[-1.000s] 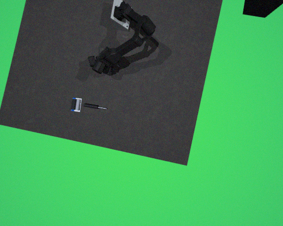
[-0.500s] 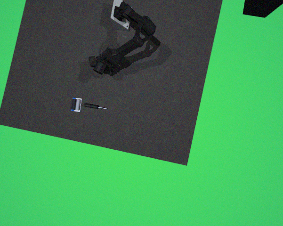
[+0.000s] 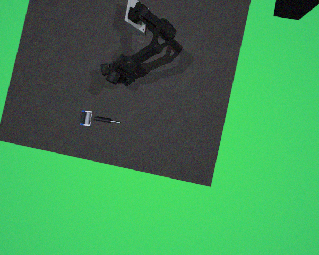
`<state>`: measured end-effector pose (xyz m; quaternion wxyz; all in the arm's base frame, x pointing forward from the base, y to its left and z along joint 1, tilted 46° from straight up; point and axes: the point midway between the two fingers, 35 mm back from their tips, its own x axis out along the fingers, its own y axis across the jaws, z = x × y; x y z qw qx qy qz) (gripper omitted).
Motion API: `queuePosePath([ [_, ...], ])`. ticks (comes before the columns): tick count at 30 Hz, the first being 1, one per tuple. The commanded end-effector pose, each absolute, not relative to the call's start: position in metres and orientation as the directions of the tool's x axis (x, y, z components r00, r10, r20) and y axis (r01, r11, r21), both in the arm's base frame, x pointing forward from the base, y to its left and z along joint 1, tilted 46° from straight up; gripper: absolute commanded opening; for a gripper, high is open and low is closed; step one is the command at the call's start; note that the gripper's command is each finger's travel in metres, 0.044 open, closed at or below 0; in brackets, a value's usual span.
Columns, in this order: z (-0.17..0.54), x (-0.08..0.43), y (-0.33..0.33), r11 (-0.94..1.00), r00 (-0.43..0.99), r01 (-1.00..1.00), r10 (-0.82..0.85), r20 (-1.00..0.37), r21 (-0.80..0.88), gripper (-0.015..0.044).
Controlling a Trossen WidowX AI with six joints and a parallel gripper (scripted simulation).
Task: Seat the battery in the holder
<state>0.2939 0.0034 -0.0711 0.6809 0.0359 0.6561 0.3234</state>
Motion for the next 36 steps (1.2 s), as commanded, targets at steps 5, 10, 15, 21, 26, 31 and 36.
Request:
queuePosePath([
  [5,-0.072,0.293,0.005,0.79,-0.083,-0.387,0.484,-0.871,0.475,0.0076],
  [10,-0.069,0.298,0.006,0.79,-0.082,-0.388,0.484,-0.871,0.475,0.0076],
  [15,-0.067,0.302,0.007,0.79,-0.081,-0.389,0.482,-0.872,0.473,0.0076],
  [21,-0.065,0.305,0.007,0.791,-0.083,-0.39,0.48,-0.873,0.471,0.0076],
  [26,-0.065,0.305,0.007,0.791,-0.086,-0.39,0.479,-0.873,0.472,0.0076],
  [31,-0.065,0.305,0.007,0.79,-0.087,-0.39,0.48,-0.873,0.473,0.0076],
  [36,-0.065,0.305,0.007,0.79,-0.087,-0.39,0.48,-0.873,0.473,0.0154],
])
